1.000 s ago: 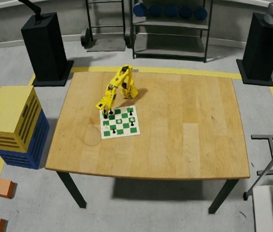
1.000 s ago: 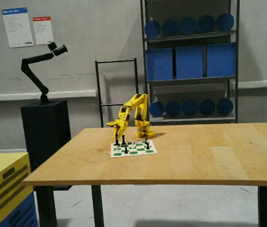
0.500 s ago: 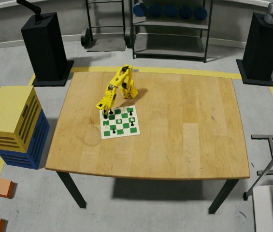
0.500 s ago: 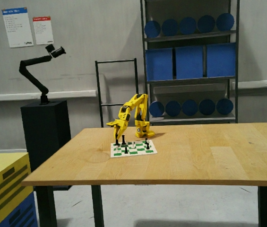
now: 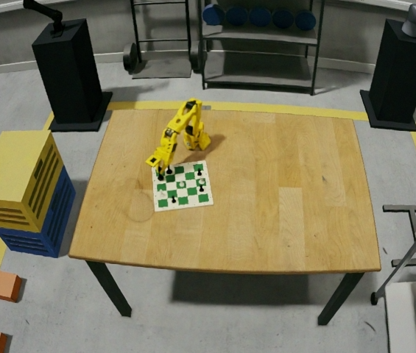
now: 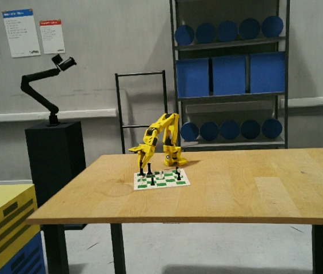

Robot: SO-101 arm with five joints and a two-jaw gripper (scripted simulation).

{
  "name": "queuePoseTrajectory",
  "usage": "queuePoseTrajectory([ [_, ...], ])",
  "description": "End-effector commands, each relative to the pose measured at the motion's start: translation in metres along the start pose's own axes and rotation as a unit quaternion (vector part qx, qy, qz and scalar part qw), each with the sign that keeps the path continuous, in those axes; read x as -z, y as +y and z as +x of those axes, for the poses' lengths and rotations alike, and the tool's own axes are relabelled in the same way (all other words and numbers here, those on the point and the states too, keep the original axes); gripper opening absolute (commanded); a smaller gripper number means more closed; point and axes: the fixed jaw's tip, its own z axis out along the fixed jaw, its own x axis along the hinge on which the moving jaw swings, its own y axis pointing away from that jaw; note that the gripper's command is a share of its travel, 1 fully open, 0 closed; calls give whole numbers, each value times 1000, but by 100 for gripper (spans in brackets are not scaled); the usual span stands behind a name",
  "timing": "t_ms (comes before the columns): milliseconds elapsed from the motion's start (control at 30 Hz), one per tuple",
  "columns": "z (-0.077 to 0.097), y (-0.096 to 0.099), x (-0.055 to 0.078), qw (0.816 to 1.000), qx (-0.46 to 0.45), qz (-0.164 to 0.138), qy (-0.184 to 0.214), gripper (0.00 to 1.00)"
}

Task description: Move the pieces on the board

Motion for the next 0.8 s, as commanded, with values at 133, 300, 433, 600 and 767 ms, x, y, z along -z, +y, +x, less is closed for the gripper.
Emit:
queuePoseTrajectory([
  [133,4,1,-2,1000,5,-1,9,0],
  [300,6,1,-4,1000,5,-1,9,0],
  [433,7,1,-6,1000,5,-1,9,0],
  [600,8,1,-8,1000,5,-1,9,0],
  [767,8,1,-8,1000,5,-1,9,0],
])
